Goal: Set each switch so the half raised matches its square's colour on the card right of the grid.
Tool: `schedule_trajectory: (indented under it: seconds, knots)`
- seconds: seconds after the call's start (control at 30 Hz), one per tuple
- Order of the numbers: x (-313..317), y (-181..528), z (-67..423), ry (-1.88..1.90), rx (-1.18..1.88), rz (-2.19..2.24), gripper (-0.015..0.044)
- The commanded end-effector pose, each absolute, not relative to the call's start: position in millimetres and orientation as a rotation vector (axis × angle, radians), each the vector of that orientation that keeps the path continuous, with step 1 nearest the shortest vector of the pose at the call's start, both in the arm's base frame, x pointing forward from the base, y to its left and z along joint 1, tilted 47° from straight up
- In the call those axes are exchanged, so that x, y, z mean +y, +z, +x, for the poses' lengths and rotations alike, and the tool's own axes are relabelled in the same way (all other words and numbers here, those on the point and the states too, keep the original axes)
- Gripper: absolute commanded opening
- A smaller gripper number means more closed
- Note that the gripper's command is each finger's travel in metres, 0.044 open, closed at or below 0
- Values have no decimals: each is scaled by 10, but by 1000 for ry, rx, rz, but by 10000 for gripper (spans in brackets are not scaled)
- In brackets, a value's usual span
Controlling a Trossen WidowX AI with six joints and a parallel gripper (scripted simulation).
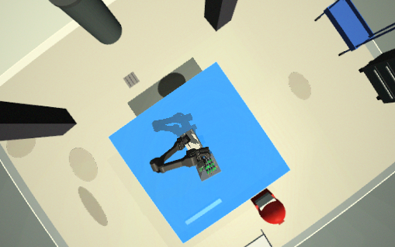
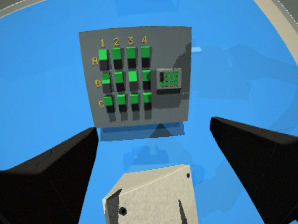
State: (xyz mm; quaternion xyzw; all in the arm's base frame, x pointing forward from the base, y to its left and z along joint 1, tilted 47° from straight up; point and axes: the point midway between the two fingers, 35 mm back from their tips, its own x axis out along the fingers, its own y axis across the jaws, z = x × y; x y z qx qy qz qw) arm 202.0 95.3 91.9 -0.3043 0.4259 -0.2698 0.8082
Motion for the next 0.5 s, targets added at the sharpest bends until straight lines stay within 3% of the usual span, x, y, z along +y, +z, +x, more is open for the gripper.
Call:
schedule_trajectory:
  seconds: [0.0,0.27,0.47]
  knots:
    - [945,902,2032,-576,911,-650,374]
    - [448,316,2466,-568,883,-652,164]
    - [388,283,2492,-574,878,-655,6]
